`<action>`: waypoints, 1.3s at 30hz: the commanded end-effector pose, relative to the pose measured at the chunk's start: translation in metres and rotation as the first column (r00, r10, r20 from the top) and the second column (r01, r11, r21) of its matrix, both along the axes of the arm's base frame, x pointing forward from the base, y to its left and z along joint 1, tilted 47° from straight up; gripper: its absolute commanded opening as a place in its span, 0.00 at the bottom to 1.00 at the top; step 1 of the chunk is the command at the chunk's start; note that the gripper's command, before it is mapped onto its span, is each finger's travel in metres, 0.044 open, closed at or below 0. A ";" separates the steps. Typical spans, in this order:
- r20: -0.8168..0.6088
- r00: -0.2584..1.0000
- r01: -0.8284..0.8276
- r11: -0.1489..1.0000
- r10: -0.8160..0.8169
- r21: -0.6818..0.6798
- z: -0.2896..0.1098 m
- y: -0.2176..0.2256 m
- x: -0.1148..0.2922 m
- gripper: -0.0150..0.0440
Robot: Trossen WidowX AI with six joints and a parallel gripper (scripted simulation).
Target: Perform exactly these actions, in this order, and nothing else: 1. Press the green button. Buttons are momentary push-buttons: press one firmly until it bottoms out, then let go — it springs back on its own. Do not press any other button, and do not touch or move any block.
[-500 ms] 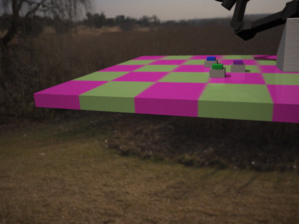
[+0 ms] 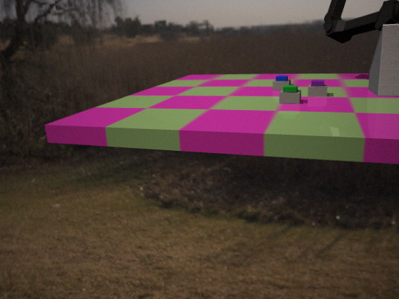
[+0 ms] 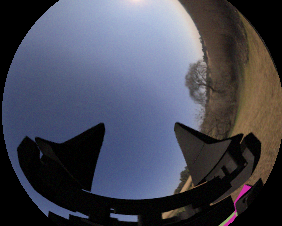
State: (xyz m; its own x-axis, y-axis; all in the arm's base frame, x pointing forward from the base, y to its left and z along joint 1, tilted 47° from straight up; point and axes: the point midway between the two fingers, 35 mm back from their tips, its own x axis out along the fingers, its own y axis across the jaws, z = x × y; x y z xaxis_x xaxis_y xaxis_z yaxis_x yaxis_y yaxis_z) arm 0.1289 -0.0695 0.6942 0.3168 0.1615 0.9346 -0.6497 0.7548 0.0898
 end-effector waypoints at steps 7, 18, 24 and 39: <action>0.128 0.984 -0.078 0.949 0.122 -0.307 0.005 0.136 -0.104 0.93; 0.051 0.977 -0.127 0.753 0.208 -0.646 -0.054 0.297 -0.152 0.93; -0.069 0.980 -0.168 0.592 0.186 -0.788 -0.110 0.378 -0.148 0.93; -0.416 0.894 -0.382 0.200 -0.169 -0.902 -0.302 0.510 -0.062 0.93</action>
State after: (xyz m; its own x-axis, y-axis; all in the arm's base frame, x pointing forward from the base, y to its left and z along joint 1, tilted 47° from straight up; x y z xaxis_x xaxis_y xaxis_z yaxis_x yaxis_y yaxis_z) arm 0.0409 0.4211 0.4409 0.3777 0.9253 -0.0343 -0.8396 0.3266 -0.4341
